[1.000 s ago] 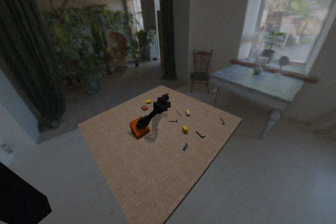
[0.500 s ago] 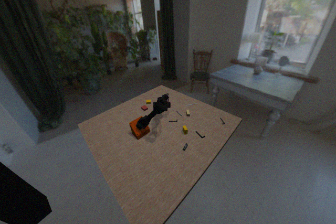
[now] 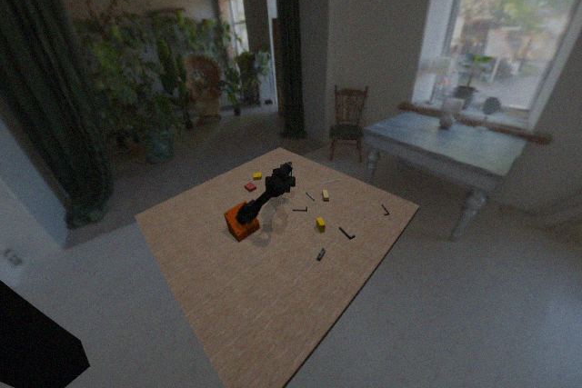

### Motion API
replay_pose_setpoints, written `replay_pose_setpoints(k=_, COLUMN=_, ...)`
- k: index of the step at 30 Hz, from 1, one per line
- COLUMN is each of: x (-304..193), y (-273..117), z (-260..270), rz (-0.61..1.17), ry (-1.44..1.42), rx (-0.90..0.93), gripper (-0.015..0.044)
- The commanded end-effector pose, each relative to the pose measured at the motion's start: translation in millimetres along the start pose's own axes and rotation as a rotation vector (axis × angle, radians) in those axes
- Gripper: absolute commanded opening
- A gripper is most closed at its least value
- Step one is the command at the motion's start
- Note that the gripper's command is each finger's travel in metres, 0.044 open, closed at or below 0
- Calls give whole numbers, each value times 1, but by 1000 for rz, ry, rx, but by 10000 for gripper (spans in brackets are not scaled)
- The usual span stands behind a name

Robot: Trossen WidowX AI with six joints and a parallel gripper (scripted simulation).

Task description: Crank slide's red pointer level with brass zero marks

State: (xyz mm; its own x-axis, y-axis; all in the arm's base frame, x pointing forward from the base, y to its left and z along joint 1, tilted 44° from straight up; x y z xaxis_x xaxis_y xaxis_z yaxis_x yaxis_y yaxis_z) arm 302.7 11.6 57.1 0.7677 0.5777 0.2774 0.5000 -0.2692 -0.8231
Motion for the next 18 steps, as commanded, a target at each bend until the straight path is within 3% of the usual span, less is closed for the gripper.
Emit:
replay_pose_setpoints(k=1, x=0, y=0, z=0, rz=0, ry=0, rx=0, gripper=289)
replay_pose_setpoints(k=7, x=0, y=0, z=0, rz=0, ry=0, rx=0, gripper=440)
replay_pose_setpoints(k=18, x=35, y=-35, z=5, rz=-1, ry=1, rx=1, gripper=440)
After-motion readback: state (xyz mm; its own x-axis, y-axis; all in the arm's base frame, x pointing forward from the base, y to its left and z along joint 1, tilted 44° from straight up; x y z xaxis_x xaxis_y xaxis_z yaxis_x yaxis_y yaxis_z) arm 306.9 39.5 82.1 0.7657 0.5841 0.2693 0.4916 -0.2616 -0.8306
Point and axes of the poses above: the point midway between the two fingers, 35 mm back from their tips, its own y axis out along the fingers, its own z axis across the jaws, x = y × z, the point moved 10 cm from there along -y, back along the fingers, and after that the axes turned 9 degrees about y, right-handed, at the moved point
